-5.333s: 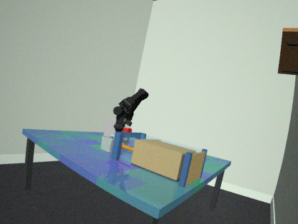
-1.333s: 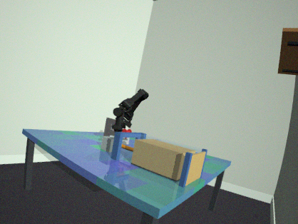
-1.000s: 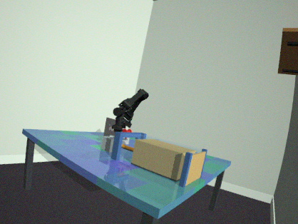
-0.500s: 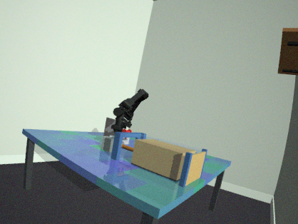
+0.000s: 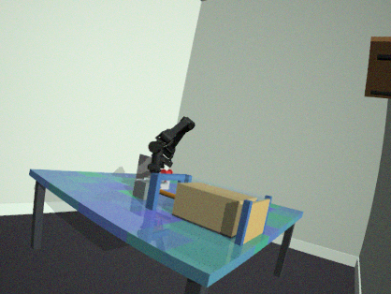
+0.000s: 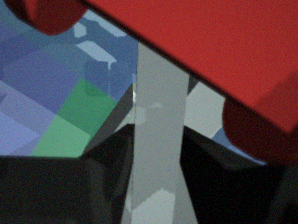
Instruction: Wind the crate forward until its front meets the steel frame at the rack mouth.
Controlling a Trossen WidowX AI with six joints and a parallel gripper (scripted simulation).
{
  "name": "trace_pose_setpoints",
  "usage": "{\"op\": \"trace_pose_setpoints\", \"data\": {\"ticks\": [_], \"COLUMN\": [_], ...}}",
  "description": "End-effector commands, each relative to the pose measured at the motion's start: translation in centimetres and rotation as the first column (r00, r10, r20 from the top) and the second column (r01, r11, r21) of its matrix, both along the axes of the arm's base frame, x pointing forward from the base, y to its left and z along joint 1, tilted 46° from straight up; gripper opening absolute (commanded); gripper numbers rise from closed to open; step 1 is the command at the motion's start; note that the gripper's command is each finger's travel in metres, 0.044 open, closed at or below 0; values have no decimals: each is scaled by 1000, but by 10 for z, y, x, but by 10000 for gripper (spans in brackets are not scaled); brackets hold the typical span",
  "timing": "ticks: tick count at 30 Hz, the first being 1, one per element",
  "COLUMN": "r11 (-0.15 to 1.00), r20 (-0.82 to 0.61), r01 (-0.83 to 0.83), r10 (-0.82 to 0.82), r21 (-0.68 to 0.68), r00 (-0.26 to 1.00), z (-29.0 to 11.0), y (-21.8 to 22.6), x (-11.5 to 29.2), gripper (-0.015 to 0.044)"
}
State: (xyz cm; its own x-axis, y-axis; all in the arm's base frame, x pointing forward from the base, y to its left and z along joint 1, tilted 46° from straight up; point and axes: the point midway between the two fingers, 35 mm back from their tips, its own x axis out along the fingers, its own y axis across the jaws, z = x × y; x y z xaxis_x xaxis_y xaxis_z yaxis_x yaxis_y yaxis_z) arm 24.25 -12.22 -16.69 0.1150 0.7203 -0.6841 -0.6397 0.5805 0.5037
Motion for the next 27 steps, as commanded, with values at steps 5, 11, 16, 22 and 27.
{"op": "trace_pose_setpoints", "data": {"ticks": [5,11,16,22,27], "r11": [998,998,1000,1000,1000], "r20": [43,43,13,12,-18], "r01": [-56,-56,-25,-25,6], "r10": [57,57,25,25,-6], "r21": [-5,-5,-2,-2,-1], "r00": [997,997,1000,1000,1000], "z": [-1,-1,-2,-2,-3], "y": [5,5,4,4,2], "x": [-2,-2,-1,-1,1], "gripper": [0,0,0,0,0]}}
